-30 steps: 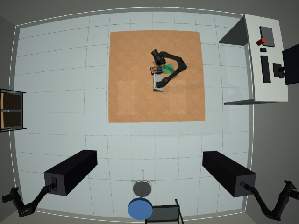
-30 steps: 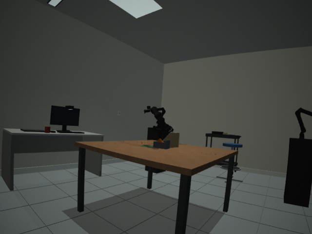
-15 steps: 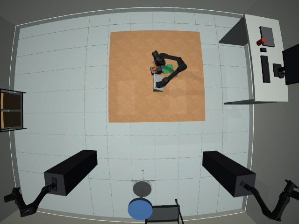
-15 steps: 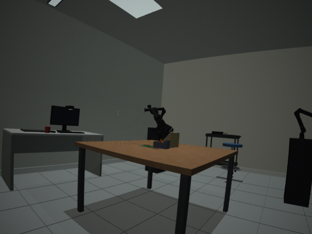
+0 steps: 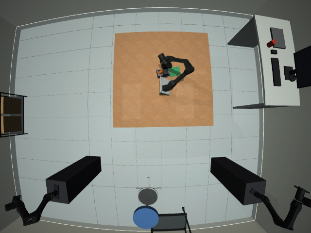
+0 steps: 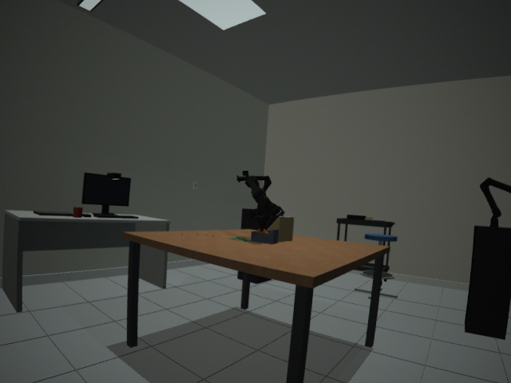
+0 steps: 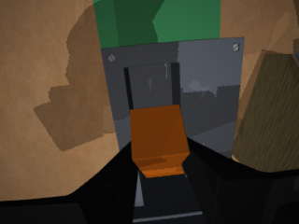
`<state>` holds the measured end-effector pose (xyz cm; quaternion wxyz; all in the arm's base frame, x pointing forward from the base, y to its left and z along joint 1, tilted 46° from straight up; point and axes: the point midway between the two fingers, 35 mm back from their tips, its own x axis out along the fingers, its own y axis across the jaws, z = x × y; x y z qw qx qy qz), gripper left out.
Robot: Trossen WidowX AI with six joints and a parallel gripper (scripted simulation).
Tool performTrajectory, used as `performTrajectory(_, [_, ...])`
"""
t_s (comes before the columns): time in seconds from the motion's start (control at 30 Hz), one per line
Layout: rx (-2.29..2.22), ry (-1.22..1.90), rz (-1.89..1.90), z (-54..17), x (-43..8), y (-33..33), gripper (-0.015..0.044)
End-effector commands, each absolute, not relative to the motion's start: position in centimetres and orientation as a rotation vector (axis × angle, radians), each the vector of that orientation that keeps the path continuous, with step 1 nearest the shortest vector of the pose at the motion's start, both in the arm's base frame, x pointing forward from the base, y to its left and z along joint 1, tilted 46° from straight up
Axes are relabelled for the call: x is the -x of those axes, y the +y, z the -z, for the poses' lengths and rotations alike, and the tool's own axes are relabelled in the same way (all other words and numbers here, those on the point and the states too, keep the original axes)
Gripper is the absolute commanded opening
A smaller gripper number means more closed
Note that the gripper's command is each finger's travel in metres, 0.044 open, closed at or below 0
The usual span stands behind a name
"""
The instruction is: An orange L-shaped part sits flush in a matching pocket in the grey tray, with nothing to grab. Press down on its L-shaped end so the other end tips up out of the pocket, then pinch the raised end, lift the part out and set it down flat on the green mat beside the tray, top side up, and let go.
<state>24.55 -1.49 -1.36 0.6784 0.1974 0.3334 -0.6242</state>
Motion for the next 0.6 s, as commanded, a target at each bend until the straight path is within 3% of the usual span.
performTrajectory(0.0, [-0.446, 0.747, 1.403, 1.33, -24.58, -1.47, 0.0109])
performTrajectory(0.13, [-0.446, 0.747, 1.403, 1.33, -24.58, -1.47, 0.0082])
performTrajectory(0.23, [-0.446, 0.747, 1.403, 1.33, -24.58, -1.47, 0.0003])
performTrajectory(0.57, [-0.444, 0.748, 1.403, 0.98, -24.57, -1.1, 0.0])
